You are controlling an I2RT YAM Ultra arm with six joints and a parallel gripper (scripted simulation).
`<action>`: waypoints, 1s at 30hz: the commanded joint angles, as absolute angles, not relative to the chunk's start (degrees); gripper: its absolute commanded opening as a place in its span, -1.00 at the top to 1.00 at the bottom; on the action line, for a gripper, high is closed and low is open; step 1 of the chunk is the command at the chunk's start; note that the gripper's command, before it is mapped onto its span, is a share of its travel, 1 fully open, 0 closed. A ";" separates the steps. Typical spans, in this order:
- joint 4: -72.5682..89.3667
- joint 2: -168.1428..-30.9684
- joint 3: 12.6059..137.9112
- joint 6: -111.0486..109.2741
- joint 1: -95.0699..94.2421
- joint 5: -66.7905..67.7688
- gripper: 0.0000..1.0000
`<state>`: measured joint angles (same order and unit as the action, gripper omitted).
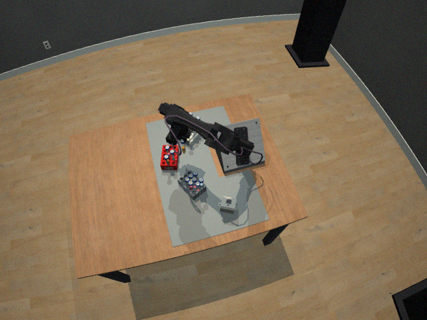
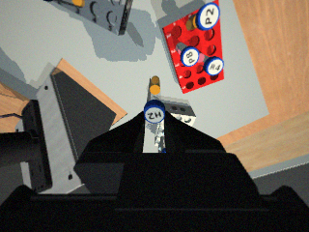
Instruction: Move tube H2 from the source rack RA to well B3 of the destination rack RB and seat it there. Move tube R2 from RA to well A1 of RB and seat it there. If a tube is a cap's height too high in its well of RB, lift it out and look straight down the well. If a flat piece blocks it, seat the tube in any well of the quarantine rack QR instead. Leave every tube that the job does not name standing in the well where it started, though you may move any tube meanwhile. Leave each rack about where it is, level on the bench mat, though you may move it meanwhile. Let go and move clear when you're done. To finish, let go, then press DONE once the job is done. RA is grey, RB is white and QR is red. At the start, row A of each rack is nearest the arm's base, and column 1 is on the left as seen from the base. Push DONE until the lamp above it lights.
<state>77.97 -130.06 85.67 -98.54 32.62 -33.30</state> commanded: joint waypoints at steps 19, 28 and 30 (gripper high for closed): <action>78.91 -129.32 86.35 -58.69 33.91 -33.61 1.00; 78.70 -129.23 86.27 -45.06 33.88 -33.55 1.00; 78.75 -129.27 86.30 -41.35 33.89 -33.57 1.00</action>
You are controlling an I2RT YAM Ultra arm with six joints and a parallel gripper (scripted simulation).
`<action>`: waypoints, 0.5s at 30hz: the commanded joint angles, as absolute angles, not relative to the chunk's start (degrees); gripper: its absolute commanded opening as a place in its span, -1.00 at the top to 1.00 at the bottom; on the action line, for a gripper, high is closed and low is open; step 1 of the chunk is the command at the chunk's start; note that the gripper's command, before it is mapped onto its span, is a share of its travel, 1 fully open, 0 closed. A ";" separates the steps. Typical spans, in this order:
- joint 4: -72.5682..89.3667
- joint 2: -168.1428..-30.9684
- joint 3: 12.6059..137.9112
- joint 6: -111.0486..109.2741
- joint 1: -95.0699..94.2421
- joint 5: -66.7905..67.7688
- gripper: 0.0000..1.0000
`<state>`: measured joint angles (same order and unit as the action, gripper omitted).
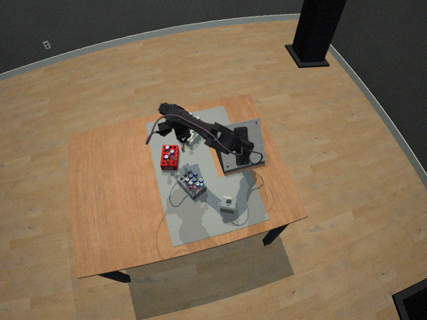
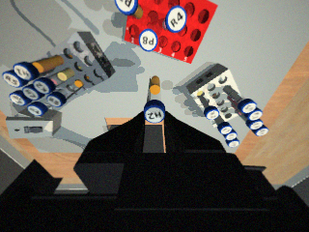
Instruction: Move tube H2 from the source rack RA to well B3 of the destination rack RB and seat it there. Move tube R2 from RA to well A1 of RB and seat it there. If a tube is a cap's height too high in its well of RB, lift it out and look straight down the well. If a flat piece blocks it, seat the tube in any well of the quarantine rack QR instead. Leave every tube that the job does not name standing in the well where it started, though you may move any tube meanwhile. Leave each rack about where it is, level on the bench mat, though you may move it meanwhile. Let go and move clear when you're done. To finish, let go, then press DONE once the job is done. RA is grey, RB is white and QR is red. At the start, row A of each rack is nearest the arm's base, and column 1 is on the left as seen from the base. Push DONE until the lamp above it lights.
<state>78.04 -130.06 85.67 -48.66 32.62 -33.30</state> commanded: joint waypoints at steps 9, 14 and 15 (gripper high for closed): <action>78.78 -129.34 86.38 -24.36 33.92 -33.61 1.00; 78.57 -129.21 86.26 -18.27 33.87 -33.52 1.00; 78.60 -129.23 86.28 -16.42 33.88 -33.54 1.00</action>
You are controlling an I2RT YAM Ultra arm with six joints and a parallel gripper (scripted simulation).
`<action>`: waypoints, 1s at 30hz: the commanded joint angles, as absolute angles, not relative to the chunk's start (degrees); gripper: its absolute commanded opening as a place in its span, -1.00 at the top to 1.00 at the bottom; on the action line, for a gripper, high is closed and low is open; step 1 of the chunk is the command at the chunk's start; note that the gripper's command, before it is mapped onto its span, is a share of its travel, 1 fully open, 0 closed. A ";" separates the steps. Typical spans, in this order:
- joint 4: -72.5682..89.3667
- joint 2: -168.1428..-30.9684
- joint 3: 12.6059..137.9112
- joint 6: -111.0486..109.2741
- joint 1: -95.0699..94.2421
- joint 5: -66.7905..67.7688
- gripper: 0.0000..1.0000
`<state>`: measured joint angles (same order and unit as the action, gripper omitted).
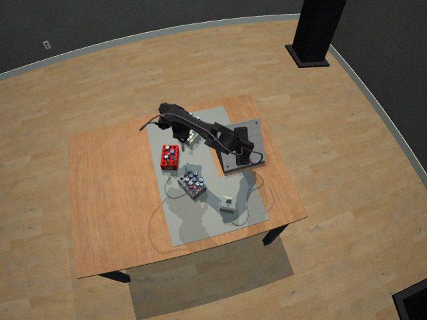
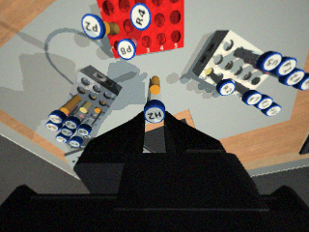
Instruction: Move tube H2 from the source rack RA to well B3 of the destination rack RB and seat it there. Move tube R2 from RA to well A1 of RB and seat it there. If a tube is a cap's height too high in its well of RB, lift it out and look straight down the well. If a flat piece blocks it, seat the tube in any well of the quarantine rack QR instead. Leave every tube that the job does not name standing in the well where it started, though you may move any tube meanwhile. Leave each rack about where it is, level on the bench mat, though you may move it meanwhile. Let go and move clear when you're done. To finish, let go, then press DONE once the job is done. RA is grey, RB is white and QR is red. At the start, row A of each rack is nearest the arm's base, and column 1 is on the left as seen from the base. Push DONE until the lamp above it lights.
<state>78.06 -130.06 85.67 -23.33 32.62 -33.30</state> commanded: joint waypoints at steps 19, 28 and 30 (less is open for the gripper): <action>78.39 -129.09 86.15 13.09 33.83 -33.44 1.00; 77.64 -135.83 90.79 10.39 36.19 -31.49 1.00; 77.78 -136.44 91.30 10.14 36.45 -31.35 1.00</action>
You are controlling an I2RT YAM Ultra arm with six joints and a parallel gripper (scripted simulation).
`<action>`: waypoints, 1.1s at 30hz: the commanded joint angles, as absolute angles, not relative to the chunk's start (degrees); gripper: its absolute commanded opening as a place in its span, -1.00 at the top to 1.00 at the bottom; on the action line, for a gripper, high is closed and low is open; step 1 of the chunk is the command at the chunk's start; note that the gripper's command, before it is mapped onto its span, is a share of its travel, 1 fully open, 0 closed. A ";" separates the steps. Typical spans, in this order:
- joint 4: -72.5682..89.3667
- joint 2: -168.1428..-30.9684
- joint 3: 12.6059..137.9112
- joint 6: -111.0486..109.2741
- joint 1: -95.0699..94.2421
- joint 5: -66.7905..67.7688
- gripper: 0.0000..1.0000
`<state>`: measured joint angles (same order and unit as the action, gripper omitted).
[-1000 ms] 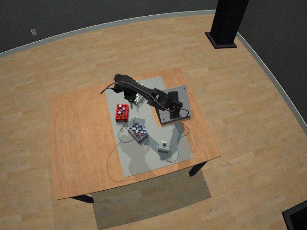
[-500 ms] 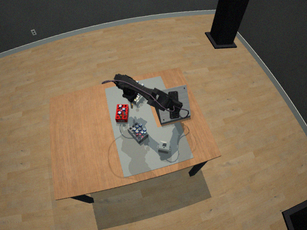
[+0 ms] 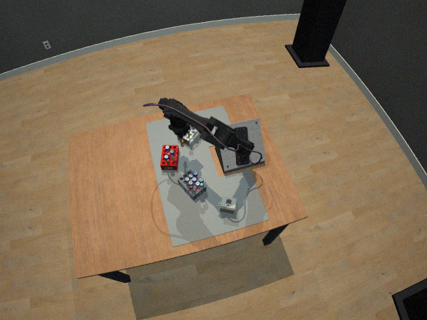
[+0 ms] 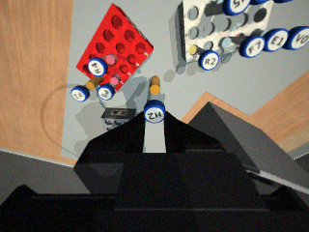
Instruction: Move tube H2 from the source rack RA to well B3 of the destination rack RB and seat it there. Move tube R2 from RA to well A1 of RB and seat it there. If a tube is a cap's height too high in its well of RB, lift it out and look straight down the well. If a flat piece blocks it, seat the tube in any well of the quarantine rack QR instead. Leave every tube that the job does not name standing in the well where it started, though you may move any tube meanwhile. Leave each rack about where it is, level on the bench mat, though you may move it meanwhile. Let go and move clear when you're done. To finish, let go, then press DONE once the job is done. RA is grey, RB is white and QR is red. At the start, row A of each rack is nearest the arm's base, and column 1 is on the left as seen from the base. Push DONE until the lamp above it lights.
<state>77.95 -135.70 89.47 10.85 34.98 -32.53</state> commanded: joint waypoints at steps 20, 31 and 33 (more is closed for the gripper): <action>80.60 -142.29 99.76 11.93 34.45 -32.88 1.00; 82.45 -145.82 105.83 13.11 33.34 -33.51 1.00; 82.83 -146.50 107.01 13.31 33.67 -33.62 1.00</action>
